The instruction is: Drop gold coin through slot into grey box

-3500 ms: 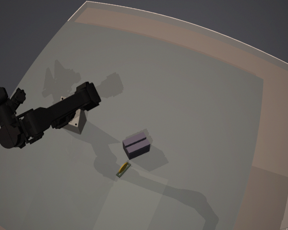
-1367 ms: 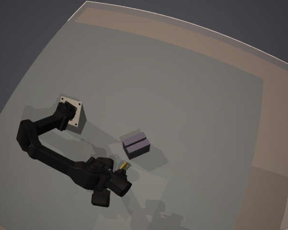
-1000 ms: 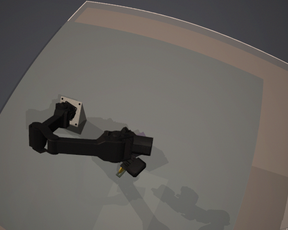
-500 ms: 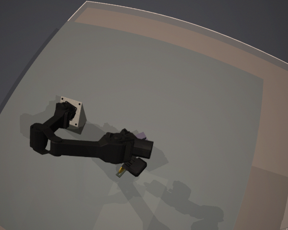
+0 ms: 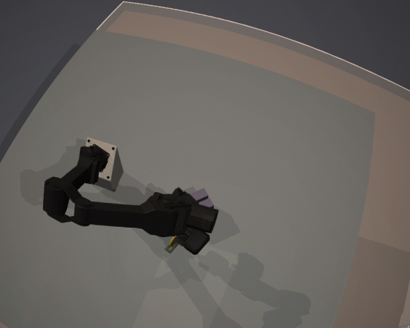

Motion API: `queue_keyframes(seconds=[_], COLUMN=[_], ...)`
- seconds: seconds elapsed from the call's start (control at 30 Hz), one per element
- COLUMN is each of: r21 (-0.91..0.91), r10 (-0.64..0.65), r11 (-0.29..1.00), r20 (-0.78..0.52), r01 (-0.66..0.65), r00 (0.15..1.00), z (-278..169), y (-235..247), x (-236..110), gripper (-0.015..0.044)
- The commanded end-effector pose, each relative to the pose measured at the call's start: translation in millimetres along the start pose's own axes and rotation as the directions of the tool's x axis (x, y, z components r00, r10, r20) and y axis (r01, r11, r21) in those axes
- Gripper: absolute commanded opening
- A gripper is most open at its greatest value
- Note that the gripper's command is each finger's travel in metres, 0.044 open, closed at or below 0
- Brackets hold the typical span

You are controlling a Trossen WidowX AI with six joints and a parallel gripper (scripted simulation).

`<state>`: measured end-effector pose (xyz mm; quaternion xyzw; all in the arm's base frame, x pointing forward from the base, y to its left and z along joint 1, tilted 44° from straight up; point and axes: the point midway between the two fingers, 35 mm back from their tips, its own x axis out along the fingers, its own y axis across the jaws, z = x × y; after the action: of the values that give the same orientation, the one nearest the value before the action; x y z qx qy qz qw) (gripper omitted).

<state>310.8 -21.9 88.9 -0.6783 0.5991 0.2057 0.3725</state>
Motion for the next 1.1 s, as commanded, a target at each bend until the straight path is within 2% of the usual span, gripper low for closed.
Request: queue_keyframes(seconds=[0.0,1.07], r21=[-0.01,-0.01], r10=[0.005,0.003], r11=[1.0,1.0], r20=[-0.004,-0.007], r01=[-0.005,-0.004], r00=[1.0,1.0], z=[1,0], y=[2,3], x=[8,58], gripper=[0.0161,0.0161])
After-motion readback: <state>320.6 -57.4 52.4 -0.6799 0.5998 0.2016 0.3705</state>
